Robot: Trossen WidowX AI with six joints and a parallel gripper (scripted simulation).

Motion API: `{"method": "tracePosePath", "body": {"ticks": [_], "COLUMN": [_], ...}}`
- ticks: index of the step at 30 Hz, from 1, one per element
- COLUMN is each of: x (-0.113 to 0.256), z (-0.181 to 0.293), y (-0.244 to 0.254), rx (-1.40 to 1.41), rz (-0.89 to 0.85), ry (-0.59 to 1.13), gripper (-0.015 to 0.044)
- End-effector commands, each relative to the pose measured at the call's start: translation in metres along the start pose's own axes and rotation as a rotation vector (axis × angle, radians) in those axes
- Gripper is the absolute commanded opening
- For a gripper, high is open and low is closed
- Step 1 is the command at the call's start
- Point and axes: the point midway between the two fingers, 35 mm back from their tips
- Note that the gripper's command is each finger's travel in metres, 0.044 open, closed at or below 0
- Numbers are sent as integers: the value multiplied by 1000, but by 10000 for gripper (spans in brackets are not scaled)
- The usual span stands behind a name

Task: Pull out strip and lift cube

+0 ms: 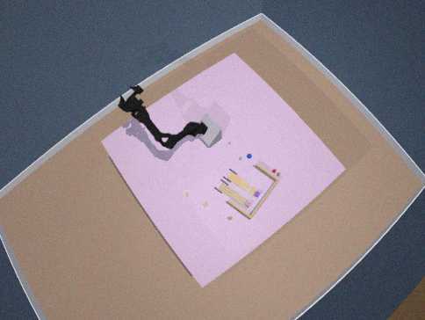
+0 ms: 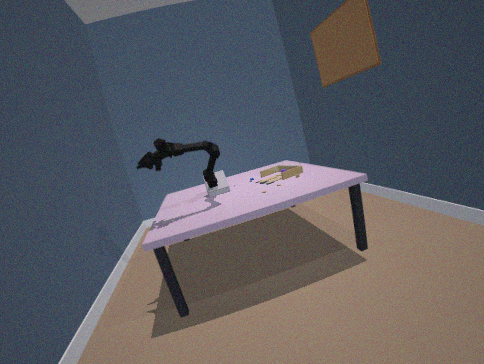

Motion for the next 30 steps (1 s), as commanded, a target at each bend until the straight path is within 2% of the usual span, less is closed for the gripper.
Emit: {"method": "tracePosePath", "body": {"ticks": [1,8,15,23,30], "x": [0,14,62,156,262], "z": [0,11,11,-4,-32], "y": [3,108,223,331,394], "rx": [-6,-243,-529,-840,-1062], "rz": [-8,-303,-627,-958,-1191], "ry": [2,109,301,630,1007], "gripper": [400,400,400,400,400]}}
Point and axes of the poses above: the point midway between the two fingers, 35 mm back from their tips, its own x axis back along the fingers, its own y axis across the jaws, z = x × y, and after that the axes turned 8 degrees about x, right-handed
